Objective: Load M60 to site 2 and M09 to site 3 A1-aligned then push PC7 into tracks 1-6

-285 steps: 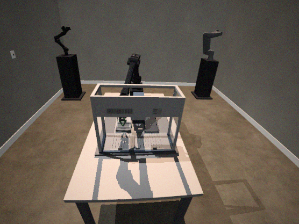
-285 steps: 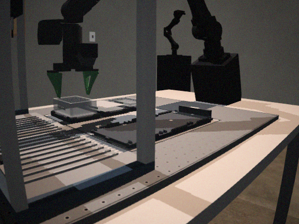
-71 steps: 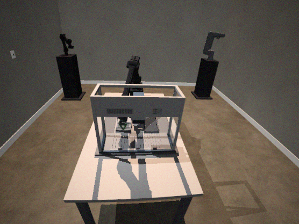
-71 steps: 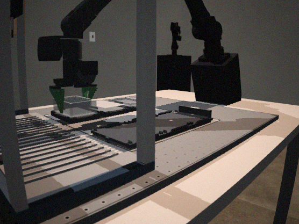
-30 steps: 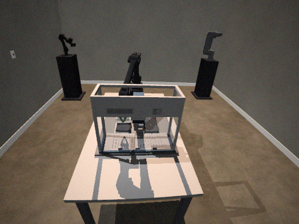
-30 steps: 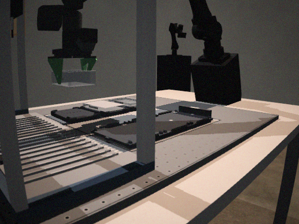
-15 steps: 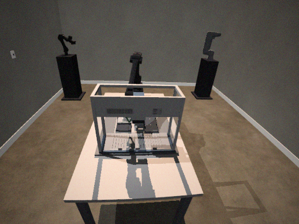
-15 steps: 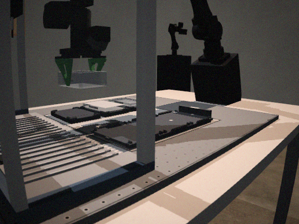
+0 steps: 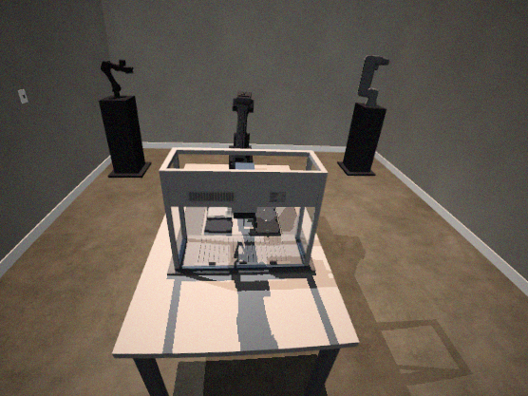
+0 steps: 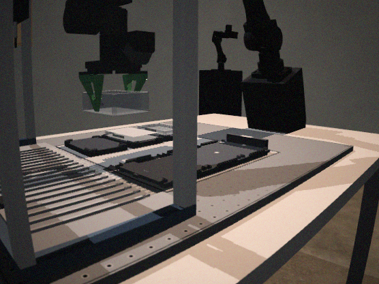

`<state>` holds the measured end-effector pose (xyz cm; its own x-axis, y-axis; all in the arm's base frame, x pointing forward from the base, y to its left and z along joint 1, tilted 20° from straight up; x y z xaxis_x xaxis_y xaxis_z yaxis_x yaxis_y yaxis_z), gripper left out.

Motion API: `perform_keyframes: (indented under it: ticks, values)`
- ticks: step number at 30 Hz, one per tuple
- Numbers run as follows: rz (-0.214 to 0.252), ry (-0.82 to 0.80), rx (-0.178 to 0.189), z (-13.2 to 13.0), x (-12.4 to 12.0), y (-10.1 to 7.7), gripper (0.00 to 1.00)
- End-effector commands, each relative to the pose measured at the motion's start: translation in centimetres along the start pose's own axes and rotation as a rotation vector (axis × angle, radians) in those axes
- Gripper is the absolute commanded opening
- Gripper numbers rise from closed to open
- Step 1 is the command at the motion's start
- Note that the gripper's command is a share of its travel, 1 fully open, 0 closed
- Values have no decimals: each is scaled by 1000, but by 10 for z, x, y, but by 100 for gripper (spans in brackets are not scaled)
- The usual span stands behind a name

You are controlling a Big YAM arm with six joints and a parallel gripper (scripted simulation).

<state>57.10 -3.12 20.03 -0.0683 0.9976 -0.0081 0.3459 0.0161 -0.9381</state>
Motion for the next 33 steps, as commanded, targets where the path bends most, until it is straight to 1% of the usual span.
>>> perform_keyframes:
  ticks: [1, 3, 9, 10, 14, 16, 18, 20, 21, 24, 27, 28, 29, 30, 33]
  values:
    - [2, 13, -61, -15, 20, -23, 0]
    - [2, 13, -61, -15, 20, -23, 0]
    - [0, 14, -75, -28, 43, -27, 0]
    - [-1, 14, -72, -29, 47, -25, 0]
    - [-3, 14, -29, -22, 64, -9, 0]
    - [-4, 15, -38, -28, 72, -13, 0]
    - [-4, 15, -39, -28, 80, -13, 0]
    - [-4, 15, -39, -28, 80, -13, 0]
    - [-3, 14, 6, -11, 84, 0, 0]
    - [-5, 15, -39, -30, 97, -13, 0]
    - [-6, 15, -36, -30, 109, -12, 0]
    - [-5, 14, -24, -26, 113, -9, 0]
    - [-5, 14, -27, -27, 117, -10, 0]
    - [-7, 15, -39, -33, 122, -14, 0]
    - [-7, 15, -35, -32, 134, -12, 0]
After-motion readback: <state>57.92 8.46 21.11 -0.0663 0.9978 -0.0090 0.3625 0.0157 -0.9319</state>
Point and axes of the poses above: the point where the finger pads meet when closed, its own y axis out along the fingers, its own z axis across the jaws, x = y × z, the point moved 6 cm from there along -y, back along the fingers, and after that the axes turned 4 degrees about -y, right-handed, at the moved point
